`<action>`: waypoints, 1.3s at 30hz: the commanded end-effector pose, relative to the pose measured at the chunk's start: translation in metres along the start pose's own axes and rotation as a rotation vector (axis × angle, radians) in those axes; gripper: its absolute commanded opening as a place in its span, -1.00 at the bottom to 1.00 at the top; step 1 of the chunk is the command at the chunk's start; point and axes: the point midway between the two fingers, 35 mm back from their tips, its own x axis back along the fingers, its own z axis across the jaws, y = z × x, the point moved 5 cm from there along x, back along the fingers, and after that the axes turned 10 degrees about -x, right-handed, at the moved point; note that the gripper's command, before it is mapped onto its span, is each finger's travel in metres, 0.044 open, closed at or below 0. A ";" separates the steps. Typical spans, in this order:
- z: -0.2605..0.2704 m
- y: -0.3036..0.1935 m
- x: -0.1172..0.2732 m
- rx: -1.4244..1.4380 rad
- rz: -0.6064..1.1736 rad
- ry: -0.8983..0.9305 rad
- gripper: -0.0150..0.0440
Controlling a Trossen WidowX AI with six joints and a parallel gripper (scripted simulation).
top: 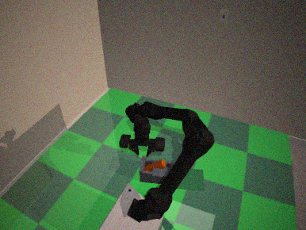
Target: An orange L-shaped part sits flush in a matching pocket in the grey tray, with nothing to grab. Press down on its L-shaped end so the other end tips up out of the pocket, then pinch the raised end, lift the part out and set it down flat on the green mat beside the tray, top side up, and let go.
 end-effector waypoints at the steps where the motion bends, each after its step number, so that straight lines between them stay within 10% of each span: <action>1: 0.000 0.000 0.000 0.001 0.000 0.000 0.12; 11: -0.005 0.002 0.000 -0.105 0.000 0.001 0.39; 26: -0.073 0.024 0.003 -1.560 0.002 0.002 0.46; 39: -0.074 0.024 0.003 -1.577 0.002 0.002 0.46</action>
